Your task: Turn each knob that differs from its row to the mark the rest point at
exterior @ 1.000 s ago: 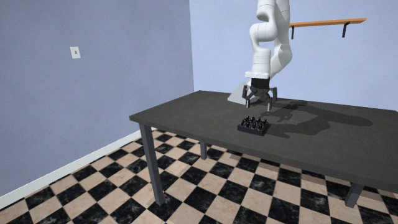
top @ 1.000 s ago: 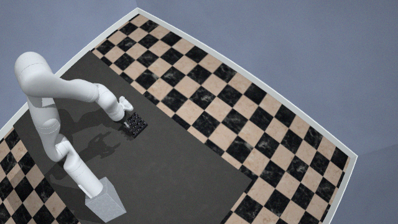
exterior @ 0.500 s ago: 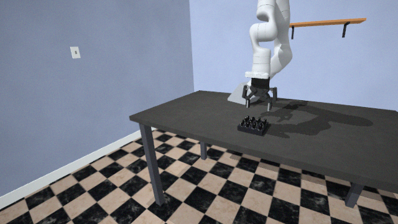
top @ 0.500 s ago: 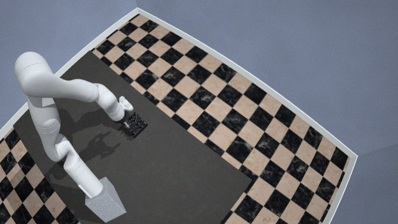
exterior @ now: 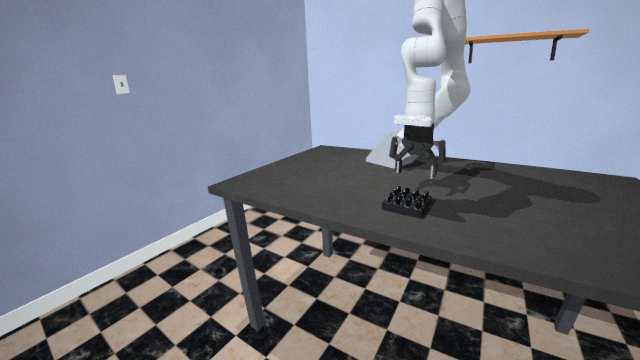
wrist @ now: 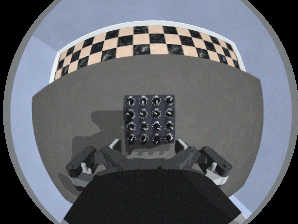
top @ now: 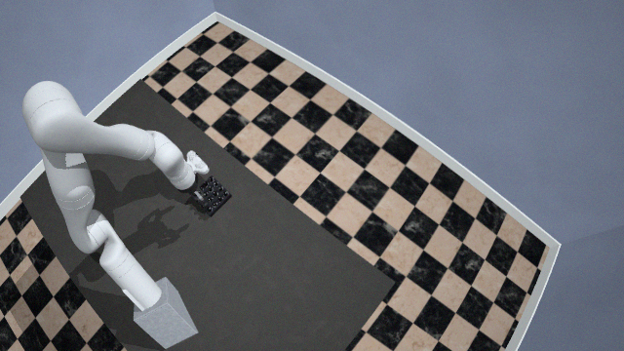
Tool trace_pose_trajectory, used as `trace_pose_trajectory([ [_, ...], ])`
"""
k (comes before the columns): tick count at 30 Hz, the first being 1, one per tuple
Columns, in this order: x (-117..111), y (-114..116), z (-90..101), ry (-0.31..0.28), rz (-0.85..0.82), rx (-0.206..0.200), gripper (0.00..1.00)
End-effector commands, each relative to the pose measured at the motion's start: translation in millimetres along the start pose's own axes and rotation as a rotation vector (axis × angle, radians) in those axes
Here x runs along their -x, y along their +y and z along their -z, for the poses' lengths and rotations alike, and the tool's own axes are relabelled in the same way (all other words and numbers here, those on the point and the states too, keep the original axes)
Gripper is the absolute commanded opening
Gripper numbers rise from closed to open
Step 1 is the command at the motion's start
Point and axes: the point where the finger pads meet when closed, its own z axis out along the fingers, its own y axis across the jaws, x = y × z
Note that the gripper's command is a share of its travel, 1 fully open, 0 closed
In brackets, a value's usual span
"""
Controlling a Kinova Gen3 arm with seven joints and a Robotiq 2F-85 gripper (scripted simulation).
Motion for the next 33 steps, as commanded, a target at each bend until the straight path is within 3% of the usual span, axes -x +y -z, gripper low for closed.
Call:
trace_pose_trajectory([
  [1,0.0,-0.6,-0.1,-0.004,0.014,-0.001,1.0],
  [19,0.5,-0.6,-0.2,-0.004,0.014,0.0,1.0],
  [33,13.7,-0.7,-0.7,-0.009,0.014,-0.001,1.0],
])
